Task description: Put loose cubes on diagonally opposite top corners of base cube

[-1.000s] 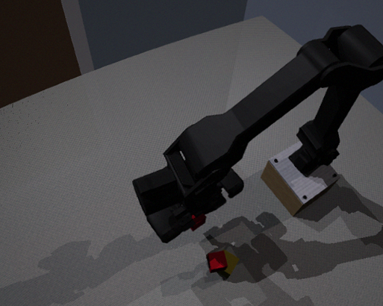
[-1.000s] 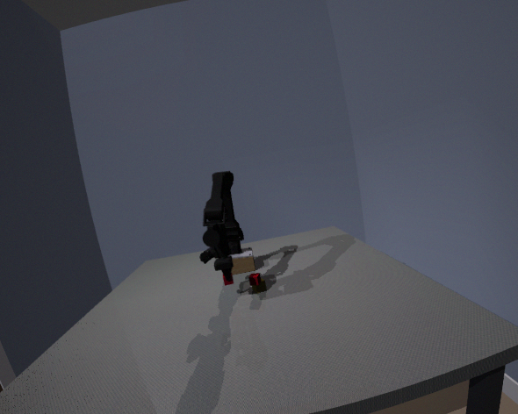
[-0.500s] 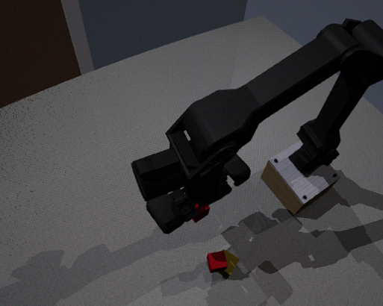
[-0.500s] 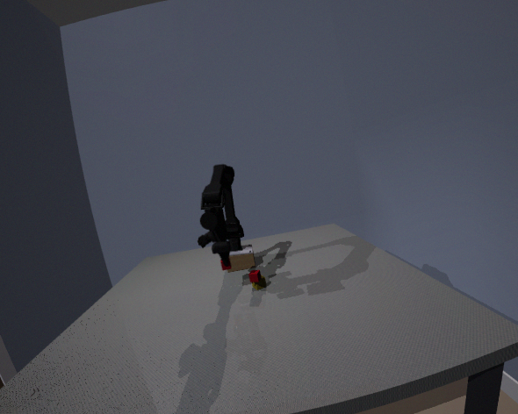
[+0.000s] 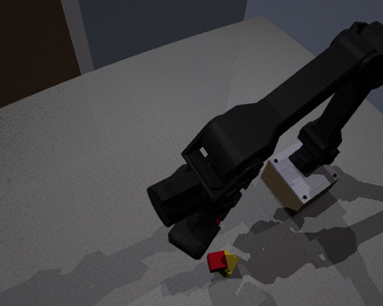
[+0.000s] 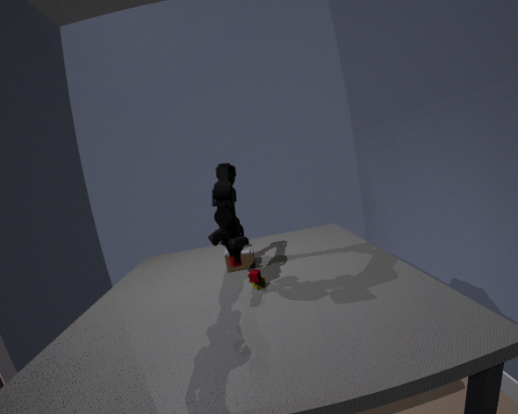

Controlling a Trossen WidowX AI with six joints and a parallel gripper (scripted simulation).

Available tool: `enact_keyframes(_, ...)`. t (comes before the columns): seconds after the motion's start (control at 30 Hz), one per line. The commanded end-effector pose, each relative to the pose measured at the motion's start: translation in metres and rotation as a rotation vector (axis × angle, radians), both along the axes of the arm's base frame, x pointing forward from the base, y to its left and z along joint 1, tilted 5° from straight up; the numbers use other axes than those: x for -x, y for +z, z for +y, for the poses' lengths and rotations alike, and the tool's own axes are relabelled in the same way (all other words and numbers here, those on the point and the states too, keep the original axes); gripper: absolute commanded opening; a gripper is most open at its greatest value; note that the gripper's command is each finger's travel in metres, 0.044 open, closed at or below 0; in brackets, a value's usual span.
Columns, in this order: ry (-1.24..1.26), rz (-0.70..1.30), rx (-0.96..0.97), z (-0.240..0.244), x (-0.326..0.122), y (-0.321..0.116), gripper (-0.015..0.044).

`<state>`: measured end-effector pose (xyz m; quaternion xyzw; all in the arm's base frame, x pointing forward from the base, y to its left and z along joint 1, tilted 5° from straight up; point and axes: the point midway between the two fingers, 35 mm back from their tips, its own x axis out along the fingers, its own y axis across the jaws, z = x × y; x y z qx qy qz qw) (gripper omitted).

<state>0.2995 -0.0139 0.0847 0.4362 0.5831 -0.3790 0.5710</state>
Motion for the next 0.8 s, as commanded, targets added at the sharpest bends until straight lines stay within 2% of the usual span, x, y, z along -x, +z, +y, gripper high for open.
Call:
enact_keyframes(0.0, 0.138, -0.012, 0.005, 0.014, 0.003, 0.001, 0.0105)
enact_keyframes(0.77, 0.791, -0.064, 0.020, 0.080, 0.021, 0.002, 0.0105)
